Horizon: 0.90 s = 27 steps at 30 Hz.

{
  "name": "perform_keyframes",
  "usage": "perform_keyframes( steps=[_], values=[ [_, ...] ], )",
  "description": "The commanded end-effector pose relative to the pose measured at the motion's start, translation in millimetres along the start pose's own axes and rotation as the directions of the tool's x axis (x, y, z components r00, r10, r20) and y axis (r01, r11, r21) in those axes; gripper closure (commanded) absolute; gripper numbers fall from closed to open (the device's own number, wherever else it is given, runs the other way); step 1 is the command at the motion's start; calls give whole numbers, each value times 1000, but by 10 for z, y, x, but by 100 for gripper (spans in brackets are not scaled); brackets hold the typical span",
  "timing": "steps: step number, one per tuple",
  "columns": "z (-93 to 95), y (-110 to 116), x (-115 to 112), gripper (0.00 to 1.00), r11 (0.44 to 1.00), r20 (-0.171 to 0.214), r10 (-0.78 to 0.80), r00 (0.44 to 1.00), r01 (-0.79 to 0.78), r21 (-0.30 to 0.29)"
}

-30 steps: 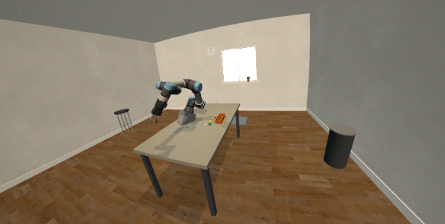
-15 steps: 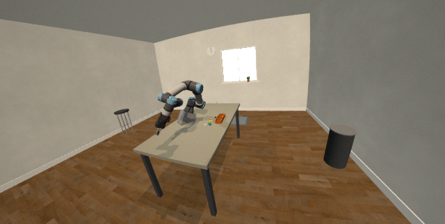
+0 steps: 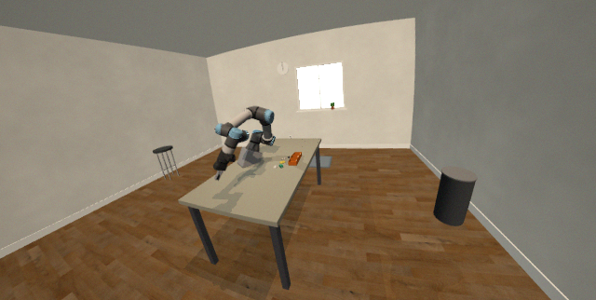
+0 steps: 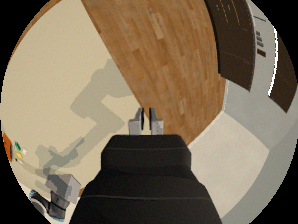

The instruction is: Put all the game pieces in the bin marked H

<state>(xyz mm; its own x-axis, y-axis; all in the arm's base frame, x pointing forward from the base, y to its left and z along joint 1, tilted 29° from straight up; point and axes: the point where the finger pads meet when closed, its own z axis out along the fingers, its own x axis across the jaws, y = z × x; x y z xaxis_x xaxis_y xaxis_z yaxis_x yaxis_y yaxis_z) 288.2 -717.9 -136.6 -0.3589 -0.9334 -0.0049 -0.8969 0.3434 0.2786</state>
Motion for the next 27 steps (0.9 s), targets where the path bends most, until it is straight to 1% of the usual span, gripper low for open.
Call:
perform_keyframes(
  steps=[1,2,3,5,7,8,10,12,13,17,19,20,22,24,25,27],
  values=[
    [-128,3,-95,69,997,4,-74,997,74,14],
    [-189,2,-152,69,993,7,-120,993,119,21],
    [-242,2,-201,69,993,7,-120,993,119,21],
    [-242,2,-201,69,993,7,-120,993,119,21],
    [-362,6,-317,69,976,12,-214,977,213,37],
    [-414,8,-367,69,976,12,-214,977,213,37],
    [-414,7,-367,69,976,12,-214,977,213,37],
    [-530,16,-486,69,951,13,-306,952,304,53],
    [-581,20,-539,69,951,13,-306,952,304,53],
    [-581,20,-538,69,951,13,-306,952,304,53],
    [-695,34,-660,69,917,12,-395,919,393,70],
    [-745,40,-714,69,917,12,-395,919,393,70],
    [-745,40,-714,69,917,12,-395,919,393,70],
    [-854,58,-838,69,874,8,-480,877,478,87],
    [-903,66,-892,69,874,8,-480,877,478,87],
    [-903,66,-892,69,874,8,-480,877,478,87]
  ],
)
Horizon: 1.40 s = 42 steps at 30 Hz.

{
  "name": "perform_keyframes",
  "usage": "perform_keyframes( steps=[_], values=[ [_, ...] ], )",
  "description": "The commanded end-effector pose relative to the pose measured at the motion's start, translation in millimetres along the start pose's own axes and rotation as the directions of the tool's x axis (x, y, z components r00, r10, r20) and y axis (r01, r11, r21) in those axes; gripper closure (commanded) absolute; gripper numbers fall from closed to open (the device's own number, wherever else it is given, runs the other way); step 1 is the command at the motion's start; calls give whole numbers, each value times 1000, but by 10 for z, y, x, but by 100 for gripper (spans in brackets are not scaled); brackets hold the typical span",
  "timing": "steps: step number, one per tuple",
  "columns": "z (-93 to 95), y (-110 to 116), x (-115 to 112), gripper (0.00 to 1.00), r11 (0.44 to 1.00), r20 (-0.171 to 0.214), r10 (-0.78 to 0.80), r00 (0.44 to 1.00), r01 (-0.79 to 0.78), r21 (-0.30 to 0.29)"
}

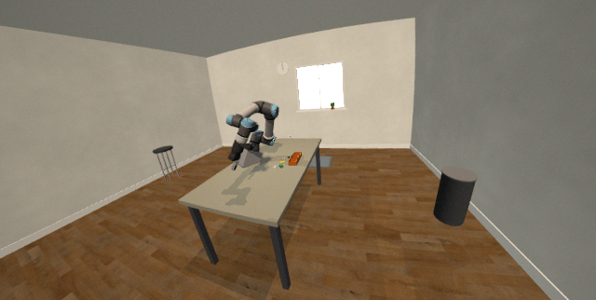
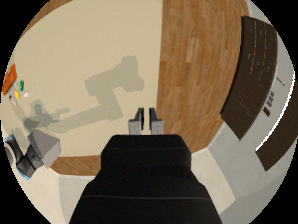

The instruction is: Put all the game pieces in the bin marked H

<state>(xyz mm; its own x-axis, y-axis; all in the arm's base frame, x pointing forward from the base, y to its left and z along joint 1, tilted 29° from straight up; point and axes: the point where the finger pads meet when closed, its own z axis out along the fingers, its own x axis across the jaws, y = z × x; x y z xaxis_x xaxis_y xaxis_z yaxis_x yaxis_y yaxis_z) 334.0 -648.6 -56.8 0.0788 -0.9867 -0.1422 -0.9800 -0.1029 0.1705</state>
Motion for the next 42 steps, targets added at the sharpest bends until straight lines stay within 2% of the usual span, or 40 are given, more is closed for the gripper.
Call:
perform_keyframes(
  steps=[1,3,7,9,12,14,17,19,20,24,26,29,31,34,36,37,41,42],
  values=[
    [-139,-50,-140,69,996,-2,-84,996,84,16],
    [-234,-91,-257,69,991,-1,-130,992,130,24],
    [-234,-91,-257,69,991,-1,-130,992,130,24],
    [-333,-132,-385,69,974,-3,-224,975,224,40],
    [-376,-150,-441,69,974,-3,-224,975,224,40],
    [-470,-187,-573,69,947,-8,-315,949,315,56],
    [-512,-203,-631,69,947,-8,-315,949,315,56],
    [-603,-237,-766,69,912,-15,-404,915,404,71],
    [-642,-252,-824,69,912,-15,-404,915,404,71],
    [-642,-252,-824,69,912,-15,-404,915,404,71],
    [-730,-282,-962,69,868,-25,-488,872,488,85],
    [-767,-295,-1021,69,868,-25,-488,872,488,85],
    [-851,-321,-1162,69,817,-37,-568,822,569,98],
    [-886,-333,-1221,69,817,-37,-568,822,569,98],
    [-966,-356,-1365,69,757,-52,-642,765,644,109],
    [-999,-365,-1424,69,757,-52,-642,765,644,109],
    [-999,-366,-1424,69,757,-52,-642,765,644,109],
    [-1037,-376,-1497,69,724,-61,-679,732,680,114]
  ],
)
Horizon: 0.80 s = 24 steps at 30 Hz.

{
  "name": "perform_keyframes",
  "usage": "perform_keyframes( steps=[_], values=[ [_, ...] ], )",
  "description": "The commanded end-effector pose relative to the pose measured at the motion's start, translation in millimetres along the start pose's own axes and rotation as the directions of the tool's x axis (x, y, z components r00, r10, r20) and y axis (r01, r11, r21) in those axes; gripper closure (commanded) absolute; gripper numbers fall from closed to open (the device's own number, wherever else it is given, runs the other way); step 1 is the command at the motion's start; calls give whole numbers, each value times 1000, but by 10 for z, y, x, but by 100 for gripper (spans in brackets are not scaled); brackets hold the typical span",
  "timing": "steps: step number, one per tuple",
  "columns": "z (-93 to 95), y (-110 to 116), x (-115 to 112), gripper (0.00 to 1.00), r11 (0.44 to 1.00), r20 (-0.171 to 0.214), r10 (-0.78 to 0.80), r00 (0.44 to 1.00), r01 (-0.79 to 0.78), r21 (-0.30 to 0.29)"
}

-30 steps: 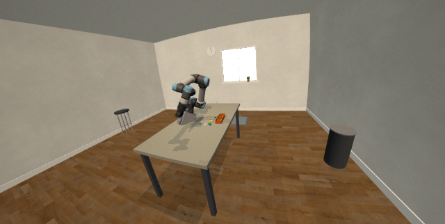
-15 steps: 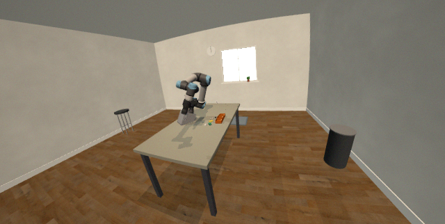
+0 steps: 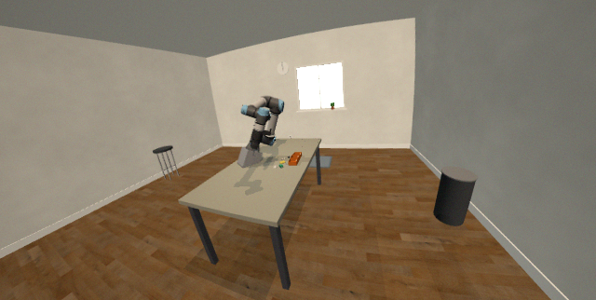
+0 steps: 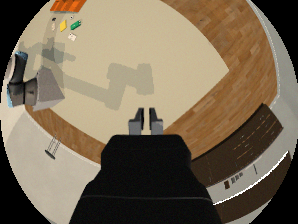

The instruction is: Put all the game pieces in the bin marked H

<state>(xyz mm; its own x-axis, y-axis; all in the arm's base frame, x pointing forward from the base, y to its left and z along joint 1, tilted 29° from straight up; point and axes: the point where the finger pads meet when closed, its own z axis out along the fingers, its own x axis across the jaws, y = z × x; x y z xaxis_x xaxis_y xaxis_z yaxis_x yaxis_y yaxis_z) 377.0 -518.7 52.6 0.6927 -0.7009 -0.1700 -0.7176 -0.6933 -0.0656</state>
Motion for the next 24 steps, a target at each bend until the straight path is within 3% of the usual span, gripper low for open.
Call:
perform_keyframes(
  steps=[1,4,6,12,16,22,24],
  values=[
    [-85,-130,-114,69,994,-9,-104,995,104,16],
    [-113,-176,-153,69,994,-9,-104,995,104,16],
    [-178,-292,-254,69,980,-18,-198,980,198,30],
    [-286,-493,-436,69,956,-30,-289,957,290,42],
    [-286,-492,-436,69,956,-30,-289,957,290,42],
    [-416,-756,-697,69,883,-59,-463,884,466,60],
    [-434,-794,-735,69,883,-59,-463,884,466,60]
  ],
)
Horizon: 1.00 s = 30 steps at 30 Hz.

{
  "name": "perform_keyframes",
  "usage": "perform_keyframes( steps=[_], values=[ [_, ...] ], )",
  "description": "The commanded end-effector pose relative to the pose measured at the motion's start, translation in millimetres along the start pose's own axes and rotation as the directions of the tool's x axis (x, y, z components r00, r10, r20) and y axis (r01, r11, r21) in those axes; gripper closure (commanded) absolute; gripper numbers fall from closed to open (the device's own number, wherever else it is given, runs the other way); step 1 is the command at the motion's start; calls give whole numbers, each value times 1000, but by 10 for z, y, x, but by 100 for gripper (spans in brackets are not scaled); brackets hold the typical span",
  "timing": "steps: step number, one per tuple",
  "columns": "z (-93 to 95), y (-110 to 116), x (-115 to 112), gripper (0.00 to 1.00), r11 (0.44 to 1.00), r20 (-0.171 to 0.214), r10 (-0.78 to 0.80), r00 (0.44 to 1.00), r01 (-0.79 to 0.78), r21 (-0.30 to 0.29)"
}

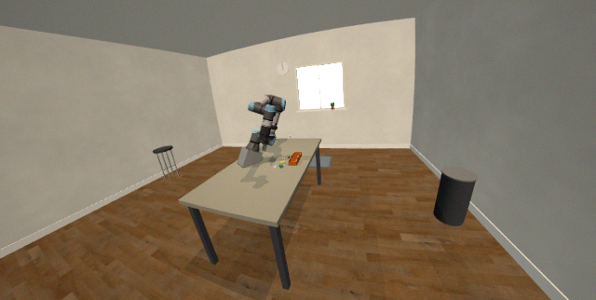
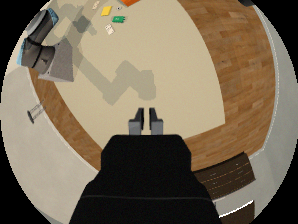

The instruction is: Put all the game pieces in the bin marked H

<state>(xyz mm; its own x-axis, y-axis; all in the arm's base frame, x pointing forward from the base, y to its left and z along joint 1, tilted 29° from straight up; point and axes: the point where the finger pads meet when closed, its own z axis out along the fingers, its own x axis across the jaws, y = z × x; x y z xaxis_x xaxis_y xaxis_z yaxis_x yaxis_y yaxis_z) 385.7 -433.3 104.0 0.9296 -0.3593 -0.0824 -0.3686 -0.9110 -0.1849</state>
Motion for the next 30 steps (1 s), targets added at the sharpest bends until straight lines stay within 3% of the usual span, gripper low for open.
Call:
perform_keyframes(
  steps=[1,4,9,15,17,19,21,23,26,28,30],
  values=[
    [-60,-146,-53,69,998,-10,-57,998,58,7],
    [-117,-345,-131,69,988,-22,-152,988,152,17],
    [-136,-420,-162,69,979,-29,-200,979,201,22],
    [-211,-734,-298,69,941,-51,-334,941,336,32],
    [-211,-734,-298,69,941,-51,-334,941,336,32],
    [-241,-883,-368,69,905,-68,-421,904,424,35],
    [-249,-923,-387,69,905,-68,-421,904,424,35],
    [-273,-1071,-460,69,860,-86,-504,859,508,36],
    [-280,-1109,-479,69,860,-86,-504,859,508,36],
    [-300,-1256,-555,69,808,-104,-582,807,588,34],
    [-305,-1291,-574,69,808,-104,-582,807,588,34]
  ],
)
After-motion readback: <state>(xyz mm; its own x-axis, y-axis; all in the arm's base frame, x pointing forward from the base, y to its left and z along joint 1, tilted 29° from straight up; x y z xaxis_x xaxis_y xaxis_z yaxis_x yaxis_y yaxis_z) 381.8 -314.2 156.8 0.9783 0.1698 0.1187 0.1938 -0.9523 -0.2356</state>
